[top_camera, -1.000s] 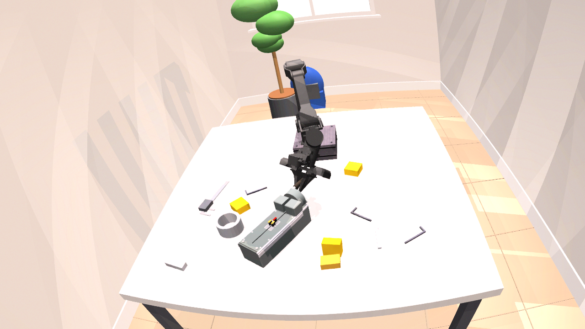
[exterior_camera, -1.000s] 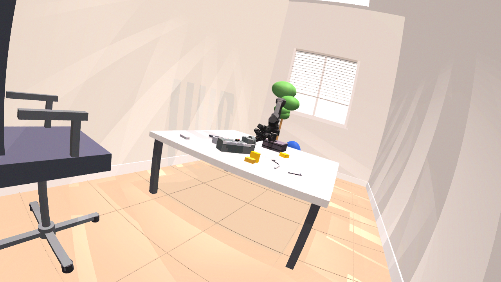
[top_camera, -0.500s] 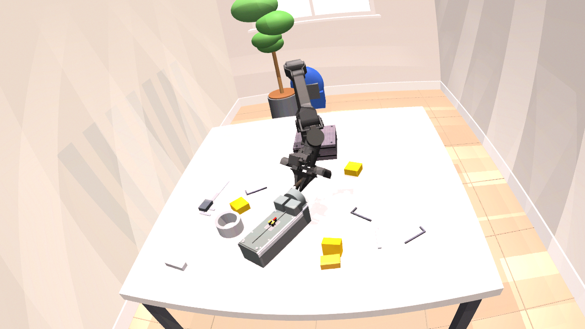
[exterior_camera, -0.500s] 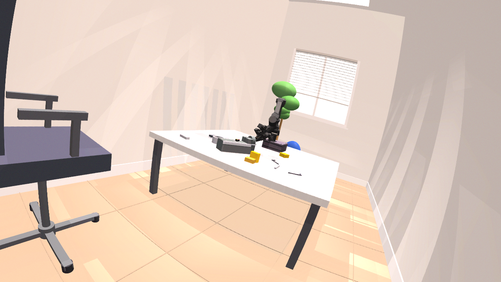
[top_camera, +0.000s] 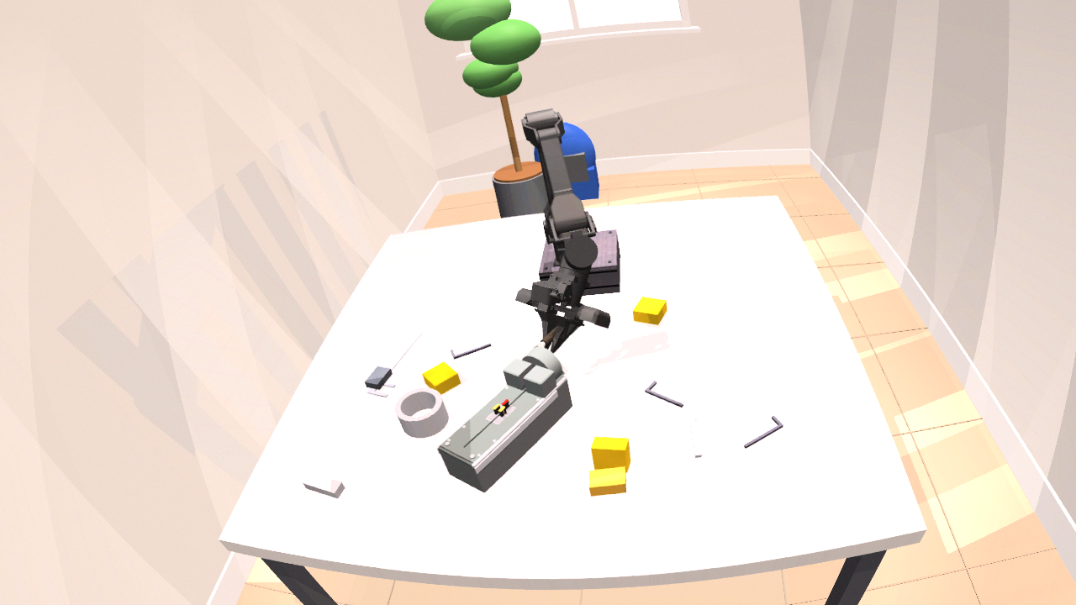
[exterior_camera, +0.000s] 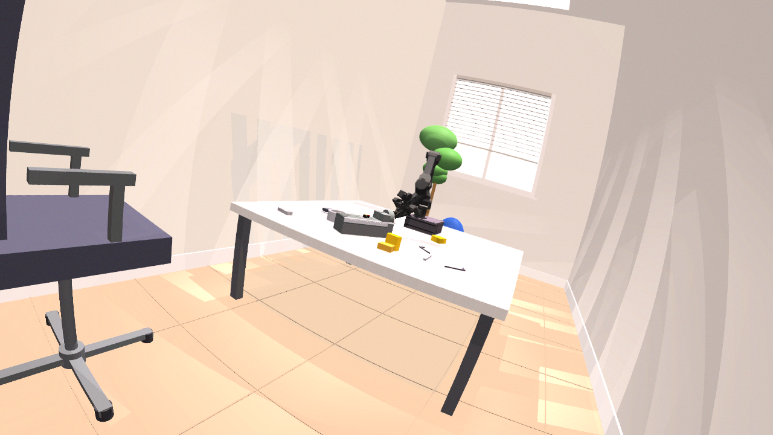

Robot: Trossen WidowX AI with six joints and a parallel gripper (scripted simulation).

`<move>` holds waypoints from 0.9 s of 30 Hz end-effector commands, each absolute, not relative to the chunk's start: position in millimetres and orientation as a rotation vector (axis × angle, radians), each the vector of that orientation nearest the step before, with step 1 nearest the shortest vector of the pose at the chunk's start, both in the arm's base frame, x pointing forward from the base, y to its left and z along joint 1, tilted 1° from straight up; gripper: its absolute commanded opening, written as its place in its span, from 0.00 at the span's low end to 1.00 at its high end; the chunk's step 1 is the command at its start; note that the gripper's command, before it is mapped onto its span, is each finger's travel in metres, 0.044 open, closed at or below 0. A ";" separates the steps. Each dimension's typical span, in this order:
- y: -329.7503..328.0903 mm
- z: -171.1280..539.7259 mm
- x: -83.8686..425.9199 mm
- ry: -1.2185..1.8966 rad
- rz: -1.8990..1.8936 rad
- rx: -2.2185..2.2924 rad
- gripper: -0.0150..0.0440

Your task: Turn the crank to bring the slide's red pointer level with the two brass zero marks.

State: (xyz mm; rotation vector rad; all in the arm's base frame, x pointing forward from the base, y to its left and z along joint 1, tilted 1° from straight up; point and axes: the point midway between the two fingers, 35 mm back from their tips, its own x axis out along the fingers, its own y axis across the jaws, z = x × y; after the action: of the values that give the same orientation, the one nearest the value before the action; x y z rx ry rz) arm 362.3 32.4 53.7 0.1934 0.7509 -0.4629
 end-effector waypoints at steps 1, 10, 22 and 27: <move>39.2 59.6 365.2 0.734 -0.449 0.196 0.25; 40.0 59.9 365.6 0.734 -0.449 0.196 0.25; 41.0 60.2 366.0 0.734 -0.449 0.196 0.25; 41.4 60.3 366.2 0.734 -0.449 0.196 0.25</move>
State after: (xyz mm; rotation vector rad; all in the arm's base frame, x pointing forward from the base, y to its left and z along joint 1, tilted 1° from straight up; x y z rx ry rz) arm 363.1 34.4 55.0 0.1924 0.7496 -0.4652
